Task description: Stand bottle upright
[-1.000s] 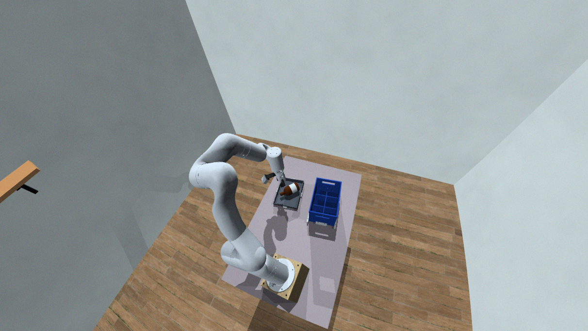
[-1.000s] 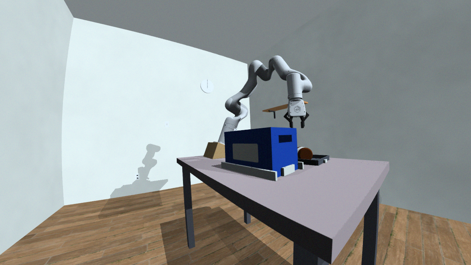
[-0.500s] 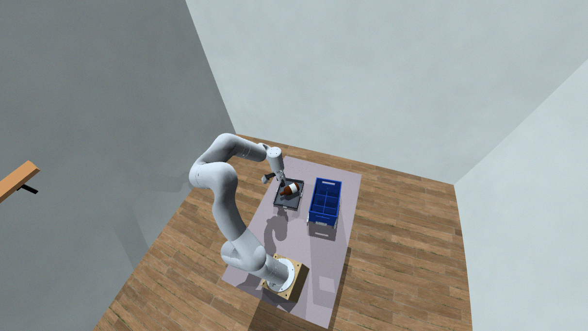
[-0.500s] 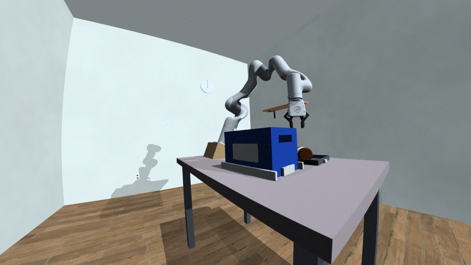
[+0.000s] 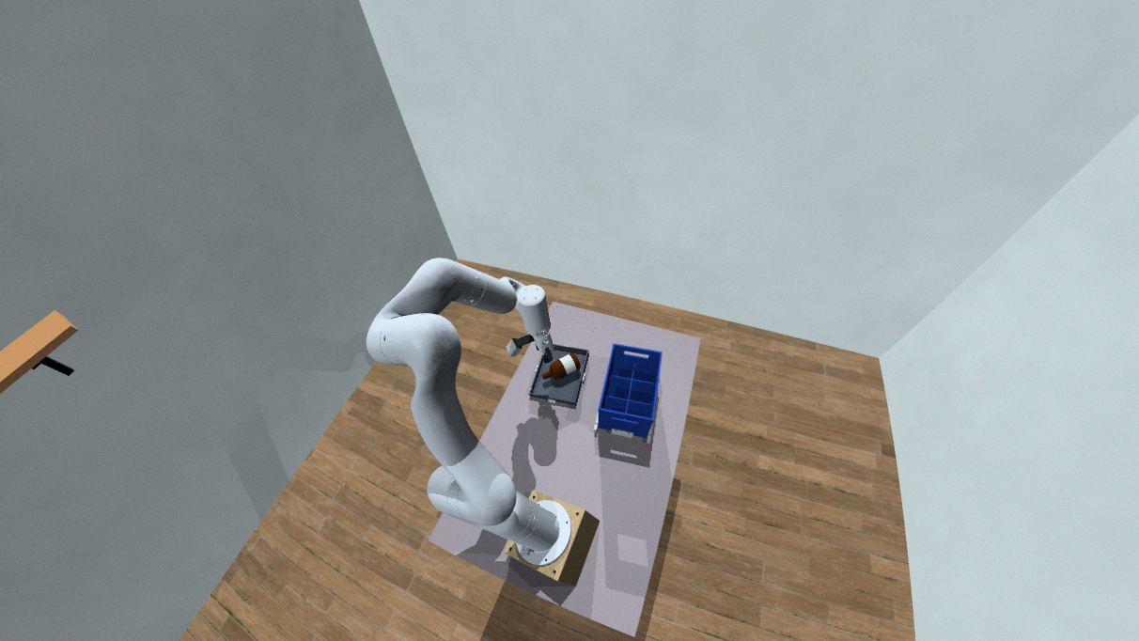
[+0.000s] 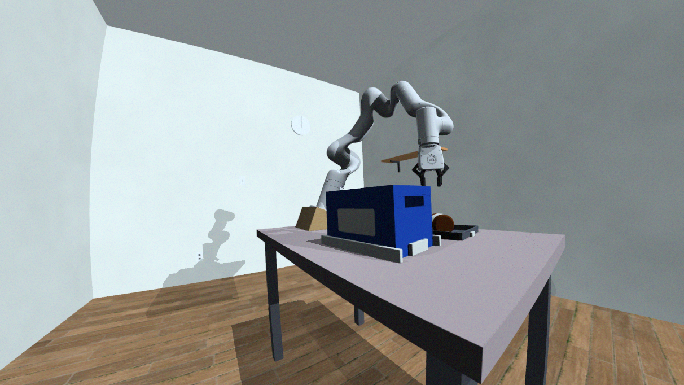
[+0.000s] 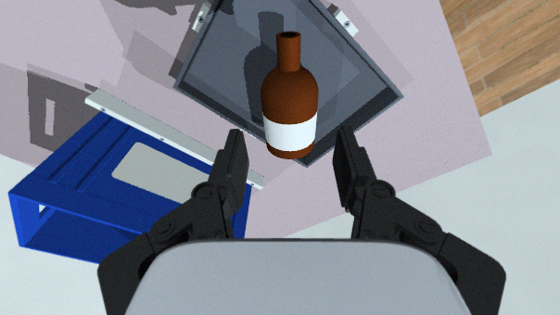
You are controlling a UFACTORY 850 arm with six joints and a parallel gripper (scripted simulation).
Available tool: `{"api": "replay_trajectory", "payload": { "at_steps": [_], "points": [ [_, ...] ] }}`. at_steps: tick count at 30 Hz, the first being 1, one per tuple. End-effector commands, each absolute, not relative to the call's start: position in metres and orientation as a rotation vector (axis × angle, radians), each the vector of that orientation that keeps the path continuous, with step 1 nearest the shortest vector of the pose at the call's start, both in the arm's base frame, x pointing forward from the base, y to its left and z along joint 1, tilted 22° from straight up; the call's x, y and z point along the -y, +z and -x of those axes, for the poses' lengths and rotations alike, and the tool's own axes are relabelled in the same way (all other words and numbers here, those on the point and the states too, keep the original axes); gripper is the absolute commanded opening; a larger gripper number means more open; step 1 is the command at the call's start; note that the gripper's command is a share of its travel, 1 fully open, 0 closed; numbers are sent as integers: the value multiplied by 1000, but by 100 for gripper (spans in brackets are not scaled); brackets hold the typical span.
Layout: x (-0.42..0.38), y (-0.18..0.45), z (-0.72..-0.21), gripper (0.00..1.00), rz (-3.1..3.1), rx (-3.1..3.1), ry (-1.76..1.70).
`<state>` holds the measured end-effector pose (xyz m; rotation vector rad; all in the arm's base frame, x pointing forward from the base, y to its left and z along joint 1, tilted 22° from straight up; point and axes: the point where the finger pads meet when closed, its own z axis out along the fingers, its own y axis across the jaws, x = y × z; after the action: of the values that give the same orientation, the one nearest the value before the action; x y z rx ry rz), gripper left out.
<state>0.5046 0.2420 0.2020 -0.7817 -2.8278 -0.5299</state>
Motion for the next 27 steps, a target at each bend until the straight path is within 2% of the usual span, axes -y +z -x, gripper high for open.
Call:
{"api": "replay_trajectory", "payload": {
  "at_steps": [1, 27],
  "points": [
    [-243, 199, -505, 65, 784, 2829, -532],
    [-270, 135, -500, 65, 784, 2829, -532]
  ]
}}
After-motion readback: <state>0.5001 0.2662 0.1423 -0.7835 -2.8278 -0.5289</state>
